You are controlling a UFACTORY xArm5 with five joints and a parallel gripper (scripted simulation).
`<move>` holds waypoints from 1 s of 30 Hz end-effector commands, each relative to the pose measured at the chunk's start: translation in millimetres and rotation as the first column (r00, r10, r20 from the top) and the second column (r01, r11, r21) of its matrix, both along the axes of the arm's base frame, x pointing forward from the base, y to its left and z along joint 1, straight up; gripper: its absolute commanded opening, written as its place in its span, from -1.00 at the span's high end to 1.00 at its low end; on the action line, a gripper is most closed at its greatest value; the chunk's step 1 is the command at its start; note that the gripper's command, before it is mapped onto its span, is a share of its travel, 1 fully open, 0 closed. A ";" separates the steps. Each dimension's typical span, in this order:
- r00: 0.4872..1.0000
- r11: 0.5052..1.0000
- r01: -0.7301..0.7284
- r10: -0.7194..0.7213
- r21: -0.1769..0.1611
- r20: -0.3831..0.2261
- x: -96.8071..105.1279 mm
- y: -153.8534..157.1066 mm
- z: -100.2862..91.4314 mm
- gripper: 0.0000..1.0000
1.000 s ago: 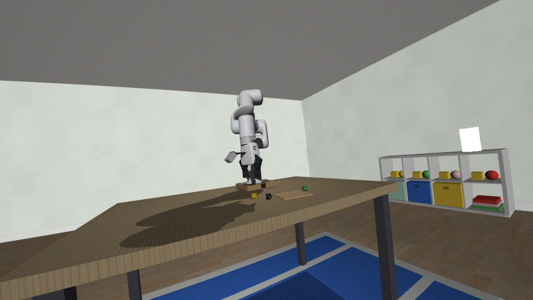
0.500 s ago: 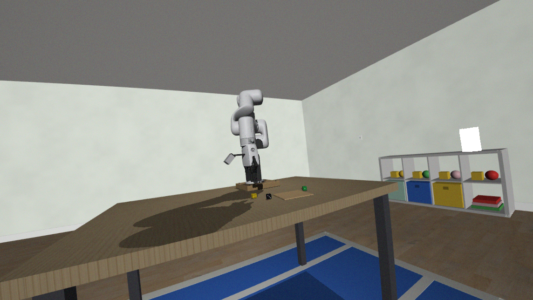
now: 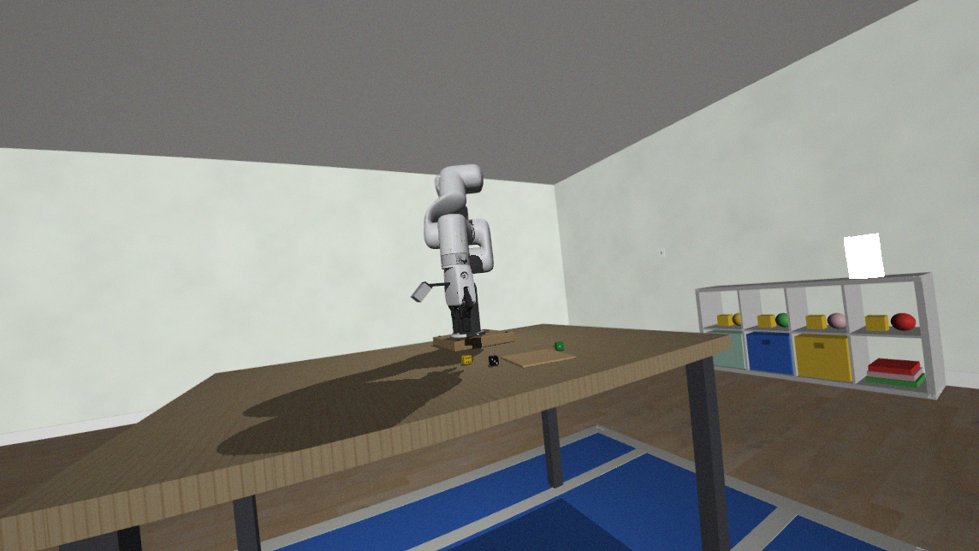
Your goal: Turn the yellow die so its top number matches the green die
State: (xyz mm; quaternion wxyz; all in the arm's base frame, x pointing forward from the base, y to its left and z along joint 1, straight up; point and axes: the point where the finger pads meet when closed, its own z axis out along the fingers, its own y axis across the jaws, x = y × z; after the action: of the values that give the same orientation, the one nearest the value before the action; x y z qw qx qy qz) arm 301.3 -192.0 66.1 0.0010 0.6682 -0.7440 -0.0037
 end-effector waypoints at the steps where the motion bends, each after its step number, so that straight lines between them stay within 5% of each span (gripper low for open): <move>1: 1.000 1.000 0.000 0.000 -0.002 0.003 1.0 -0.7 1.0 0.28; 30: 1.000 1.000 0.000 0.000 -0.002 0.003 1.0 -0.5 -4.4 0.28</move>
State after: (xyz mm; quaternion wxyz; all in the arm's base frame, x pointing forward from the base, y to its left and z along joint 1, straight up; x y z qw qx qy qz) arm 301.2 -191.9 62.7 0.0011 0.6681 -0.7440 -0.0038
